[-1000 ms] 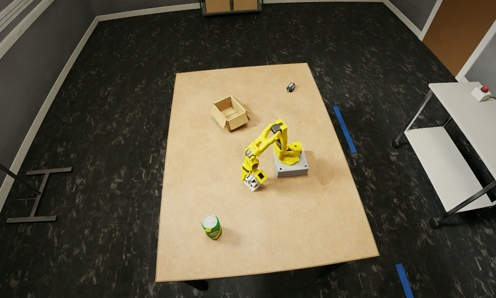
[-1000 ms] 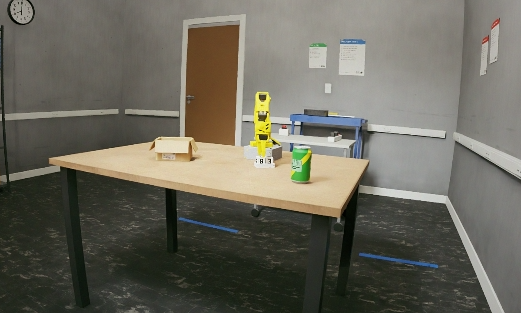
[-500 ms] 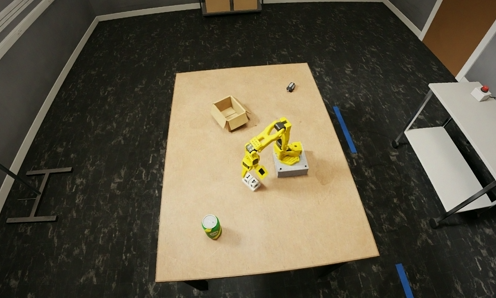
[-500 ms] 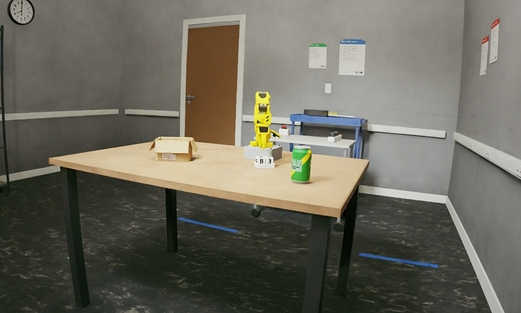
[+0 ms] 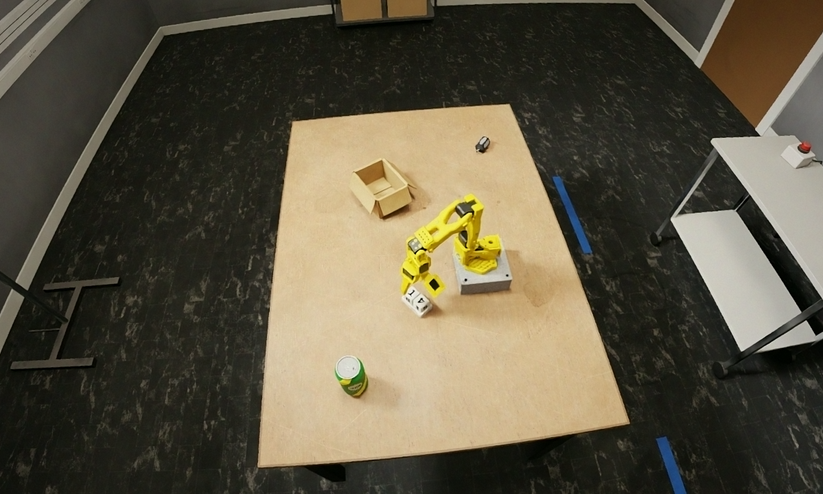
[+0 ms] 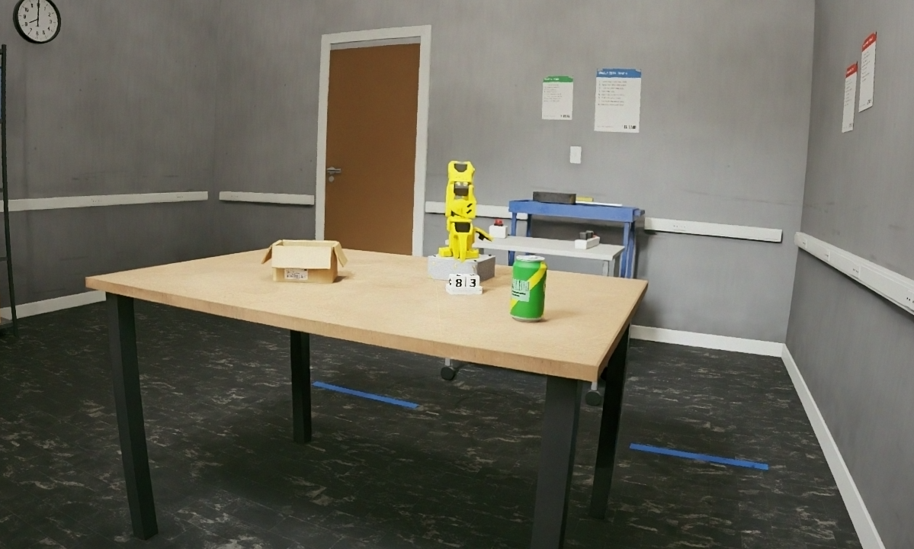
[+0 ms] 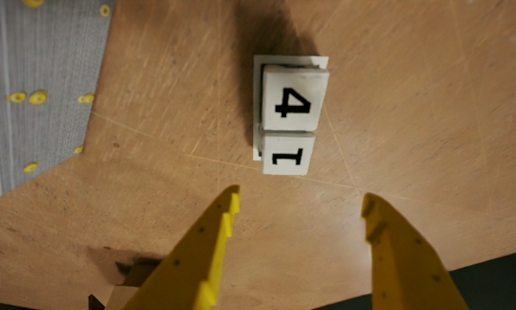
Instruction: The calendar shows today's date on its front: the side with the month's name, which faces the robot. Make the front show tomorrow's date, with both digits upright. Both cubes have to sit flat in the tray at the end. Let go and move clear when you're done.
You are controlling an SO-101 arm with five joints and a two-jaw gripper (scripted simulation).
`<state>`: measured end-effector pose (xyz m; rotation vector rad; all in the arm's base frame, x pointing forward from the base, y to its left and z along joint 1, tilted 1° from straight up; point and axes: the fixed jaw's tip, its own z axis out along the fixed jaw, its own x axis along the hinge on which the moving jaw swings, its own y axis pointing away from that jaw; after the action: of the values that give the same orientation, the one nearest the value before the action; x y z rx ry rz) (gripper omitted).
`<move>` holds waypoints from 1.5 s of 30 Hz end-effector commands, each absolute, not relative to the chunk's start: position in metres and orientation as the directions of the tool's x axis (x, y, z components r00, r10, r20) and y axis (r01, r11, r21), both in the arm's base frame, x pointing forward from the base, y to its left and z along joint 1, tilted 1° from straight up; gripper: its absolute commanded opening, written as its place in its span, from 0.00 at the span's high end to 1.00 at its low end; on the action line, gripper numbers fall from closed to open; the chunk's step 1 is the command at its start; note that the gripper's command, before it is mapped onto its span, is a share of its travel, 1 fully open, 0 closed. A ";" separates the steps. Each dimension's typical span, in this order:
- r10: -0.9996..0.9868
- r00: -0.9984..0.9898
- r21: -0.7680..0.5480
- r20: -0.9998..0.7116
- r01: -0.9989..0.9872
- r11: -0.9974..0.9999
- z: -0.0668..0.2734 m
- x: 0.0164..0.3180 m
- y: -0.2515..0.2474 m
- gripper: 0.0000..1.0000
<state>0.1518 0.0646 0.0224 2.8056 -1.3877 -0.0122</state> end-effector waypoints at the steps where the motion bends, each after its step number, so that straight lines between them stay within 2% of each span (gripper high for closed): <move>1: -0.793 0.609 -0.014 0.003 -0.793 -0.609 0.027 0.155 0.068 0.64; 11: -0.812 0.584 -0.014 0.003 -0.812 -0.584 0.028 0.154 0.067 0.64; 21: -0.889 0.459 -0.014 0.001 -0.889 -0.459 0.032 0.154 0.062 0.64; 27: -0.963 0.270 -0.013 -0.001 -0.963 -0.270 0.037 0.152 0.055 0.64; 34: -0.999 -0.049 -0.012 -0.004 -0.999 0.049 0.045 0.150 0.044 0.64; 36: -0.999 -0.049 -0.012 -0.004 -0.999 0.049 0.045 0.150 0.044 0.64; 45: -0.876 -0.482 -0.009 -0.007 -0.876 0.482 0.055 0.145 0.030 0.64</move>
<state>0.1490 0.0362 0.0512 1.8167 -2.5772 0.0099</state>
